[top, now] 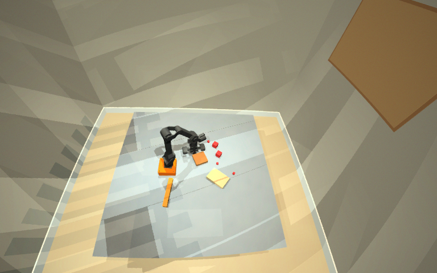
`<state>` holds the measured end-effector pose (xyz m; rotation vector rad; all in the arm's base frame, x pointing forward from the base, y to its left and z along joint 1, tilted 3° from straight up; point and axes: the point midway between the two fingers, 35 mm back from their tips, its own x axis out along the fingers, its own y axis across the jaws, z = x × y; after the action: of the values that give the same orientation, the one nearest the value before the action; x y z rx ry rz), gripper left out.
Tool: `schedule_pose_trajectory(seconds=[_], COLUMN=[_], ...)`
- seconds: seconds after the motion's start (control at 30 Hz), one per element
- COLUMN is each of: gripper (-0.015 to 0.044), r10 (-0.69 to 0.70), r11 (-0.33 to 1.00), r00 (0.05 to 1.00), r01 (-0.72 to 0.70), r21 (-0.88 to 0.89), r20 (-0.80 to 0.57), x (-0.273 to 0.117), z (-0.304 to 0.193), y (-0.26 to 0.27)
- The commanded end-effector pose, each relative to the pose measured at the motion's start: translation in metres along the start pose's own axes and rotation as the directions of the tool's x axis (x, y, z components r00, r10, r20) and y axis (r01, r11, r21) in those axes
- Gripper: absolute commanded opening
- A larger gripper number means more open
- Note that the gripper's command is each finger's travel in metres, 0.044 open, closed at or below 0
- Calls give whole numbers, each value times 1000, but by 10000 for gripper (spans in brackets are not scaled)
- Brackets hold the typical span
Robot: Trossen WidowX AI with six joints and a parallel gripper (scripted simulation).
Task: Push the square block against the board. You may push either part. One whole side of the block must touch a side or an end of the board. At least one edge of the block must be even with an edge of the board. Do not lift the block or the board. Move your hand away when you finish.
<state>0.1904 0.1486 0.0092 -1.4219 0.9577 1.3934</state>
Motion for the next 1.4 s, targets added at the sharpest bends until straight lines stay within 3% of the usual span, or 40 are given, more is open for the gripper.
schedule_pose_trajectory(seconds=[0.0, 1.27, 1.37], gripper=[0, 0, 0], r10=[8, 7, 9], r11=[1000, 1000, 1000], r00=[1000, 1000, 1000], r01=[-8, -7, -9], r21=[2, 2, 0], r20=[-14, -9, -7], x=[2, 3, -24], z=[-9, 42, 39], y=[1, -1, -1])
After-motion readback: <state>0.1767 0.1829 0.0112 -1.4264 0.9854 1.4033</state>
